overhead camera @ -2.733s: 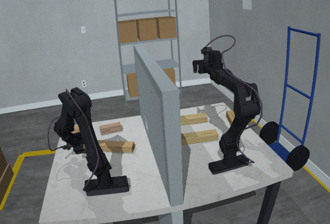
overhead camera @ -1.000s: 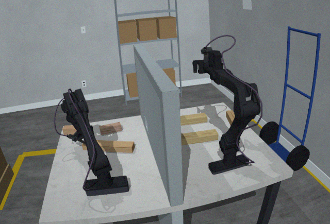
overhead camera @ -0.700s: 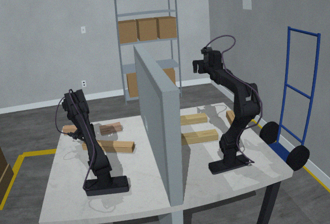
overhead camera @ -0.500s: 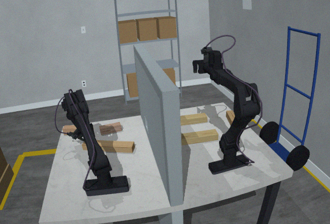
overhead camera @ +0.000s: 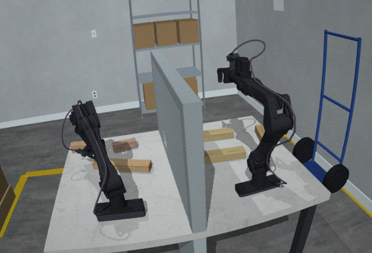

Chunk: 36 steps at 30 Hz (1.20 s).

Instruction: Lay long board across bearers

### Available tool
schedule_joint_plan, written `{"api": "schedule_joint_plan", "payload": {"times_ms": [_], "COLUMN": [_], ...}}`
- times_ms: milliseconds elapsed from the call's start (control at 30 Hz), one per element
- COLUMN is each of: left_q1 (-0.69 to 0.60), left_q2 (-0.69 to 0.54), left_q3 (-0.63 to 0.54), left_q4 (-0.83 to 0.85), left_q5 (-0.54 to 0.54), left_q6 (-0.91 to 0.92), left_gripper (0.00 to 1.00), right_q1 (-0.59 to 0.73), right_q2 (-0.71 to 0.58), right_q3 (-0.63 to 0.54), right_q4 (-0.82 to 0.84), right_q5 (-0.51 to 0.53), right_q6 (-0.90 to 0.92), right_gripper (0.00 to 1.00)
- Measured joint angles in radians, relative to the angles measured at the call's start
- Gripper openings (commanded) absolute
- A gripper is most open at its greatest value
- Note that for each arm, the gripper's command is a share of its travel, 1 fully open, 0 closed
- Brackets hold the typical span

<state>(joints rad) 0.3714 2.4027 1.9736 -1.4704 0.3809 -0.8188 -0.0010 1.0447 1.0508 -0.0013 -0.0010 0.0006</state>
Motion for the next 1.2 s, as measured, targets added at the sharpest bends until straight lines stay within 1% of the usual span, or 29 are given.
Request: {"api": "schedule_joint_plan", "payload": {"times_ms": [200, 900, 1200], "left_q1": [-0.011, -0.036, -0.043], "left_q2": [-0.003, -0.017, -0.023], "left_q3": [-0.068, -0.191, -0.2], "left_q4": [0.044, 0.181, 0.203], "left_q5": [0.001, 0.011, 0.011], "left_q6": [-0.009, -0.039, -0.045], "left_gripper": [0.77, 0.77, 0.77], "right_q1": [0.0, 0.0, 0.0], "right_q2": [0.0, 0.0, 0.0], "right_q3": [0.0, 0.0, 0.0], "right_q4": [0.0, 0.0, 0.0], "right_q5": [0.0, 0.0, 0.0], "right_q6": [0.0, 0.0, 0.0], "right_gripper": [1.0, 1.0, 1.0]}}
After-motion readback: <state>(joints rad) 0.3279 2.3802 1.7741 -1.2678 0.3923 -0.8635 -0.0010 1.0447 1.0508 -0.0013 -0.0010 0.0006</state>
